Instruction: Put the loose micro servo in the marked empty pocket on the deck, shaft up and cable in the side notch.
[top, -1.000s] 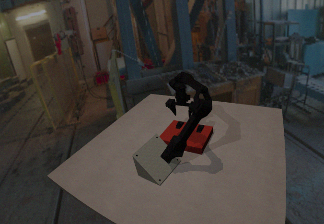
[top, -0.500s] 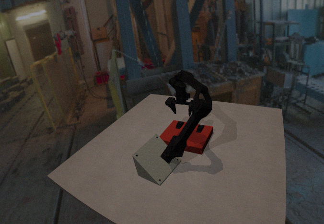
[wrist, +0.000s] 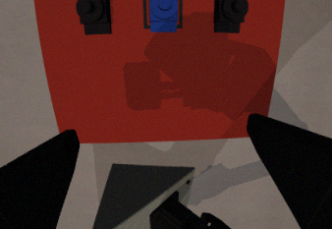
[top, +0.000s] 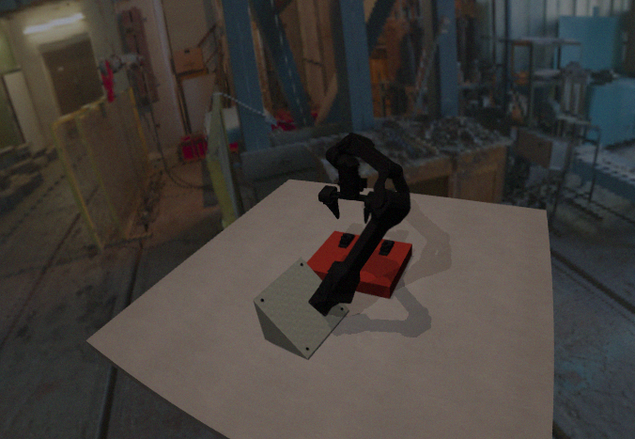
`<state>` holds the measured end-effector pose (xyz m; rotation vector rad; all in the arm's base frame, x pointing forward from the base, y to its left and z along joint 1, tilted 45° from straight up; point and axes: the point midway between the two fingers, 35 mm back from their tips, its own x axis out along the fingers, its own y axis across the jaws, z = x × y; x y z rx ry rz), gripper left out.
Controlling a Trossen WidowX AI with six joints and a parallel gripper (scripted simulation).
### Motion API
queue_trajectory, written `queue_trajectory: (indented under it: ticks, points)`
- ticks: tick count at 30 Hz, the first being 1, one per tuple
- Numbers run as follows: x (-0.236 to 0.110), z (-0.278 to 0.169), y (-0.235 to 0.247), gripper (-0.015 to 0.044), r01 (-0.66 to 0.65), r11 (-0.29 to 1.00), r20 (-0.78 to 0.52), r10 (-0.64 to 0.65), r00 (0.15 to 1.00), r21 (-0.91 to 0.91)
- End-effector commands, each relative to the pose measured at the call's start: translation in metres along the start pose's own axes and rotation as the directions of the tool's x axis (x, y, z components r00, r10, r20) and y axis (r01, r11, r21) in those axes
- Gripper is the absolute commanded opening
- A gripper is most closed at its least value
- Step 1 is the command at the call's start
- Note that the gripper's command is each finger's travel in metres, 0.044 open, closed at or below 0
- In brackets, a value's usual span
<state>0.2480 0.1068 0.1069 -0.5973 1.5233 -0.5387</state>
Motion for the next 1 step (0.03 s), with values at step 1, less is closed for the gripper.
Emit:
queue_trajectory:
  ticks: [1]
  points:
    - [-0.0008, -0.0005, -0.0001, 0.044, -0.002, 1.0, -0.002, 0.002, 1.0, -0.005]
